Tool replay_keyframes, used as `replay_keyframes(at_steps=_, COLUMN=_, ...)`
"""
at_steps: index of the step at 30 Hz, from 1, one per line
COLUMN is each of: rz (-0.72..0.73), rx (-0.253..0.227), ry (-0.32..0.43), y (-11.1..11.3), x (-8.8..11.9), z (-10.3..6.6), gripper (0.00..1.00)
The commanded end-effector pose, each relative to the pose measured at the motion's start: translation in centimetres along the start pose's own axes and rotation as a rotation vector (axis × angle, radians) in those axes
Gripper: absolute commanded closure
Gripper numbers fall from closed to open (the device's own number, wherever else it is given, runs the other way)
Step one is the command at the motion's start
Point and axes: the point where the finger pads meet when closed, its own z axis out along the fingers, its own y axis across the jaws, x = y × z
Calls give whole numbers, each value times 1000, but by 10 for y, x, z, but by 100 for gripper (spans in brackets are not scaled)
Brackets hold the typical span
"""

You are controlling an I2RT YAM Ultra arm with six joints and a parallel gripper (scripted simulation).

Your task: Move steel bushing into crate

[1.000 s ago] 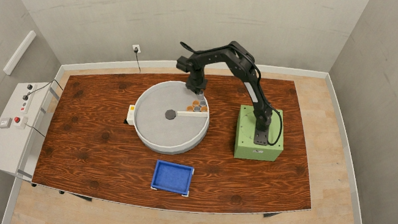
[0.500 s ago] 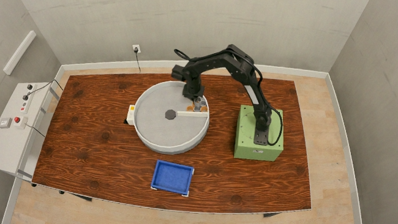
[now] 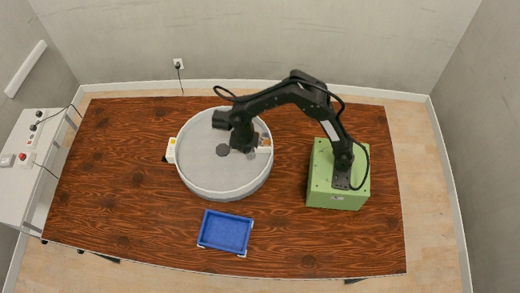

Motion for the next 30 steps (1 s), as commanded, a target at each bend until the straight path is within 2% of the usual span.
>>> replay_keyframes(at_steps=1, rz=5, rx=-25, ry=-9, y=18, x=32, z=-10, gripper=100)
replay_keyframes(at_steps=6, rz=-43, rx=-27, ry=-10, y=31, x=88, z=-10, gripper=100)
replay_keyframes(at_steps=8, rz=-43, rx=-27, ry=-10, y=31, x=88, z=-10, gripper=100)
replay_keyframes(at_steps=15, rz=-108, rx=-28, ry=-8, y=46, x=165, z=-10, gripper=100)
replay_keyframes(at_steps=20, rz=-142, rx=-29, ry=-7, y=54, x=204, z=-10, gripper=100)
replay_keyframes(at_steps=23, rz=-157, rx=-29, ry=-8, y=59, x=222, z=-11, gripper=100)
replay_keyframes(at_steps=26, rz=-145, rx=-30, ry=-9, y=63, x=220, z=-11, gripper=100)
replay_keyframes(at_steps=27, rz=-167, rx=-31, ry=-10, y=61, x=232, z=-11, gripper=100)
replay_keyframes(at_steps=30, rz=-180, rx=-30, ry=-8, y=63, x=248, z=-11, gripper=100)
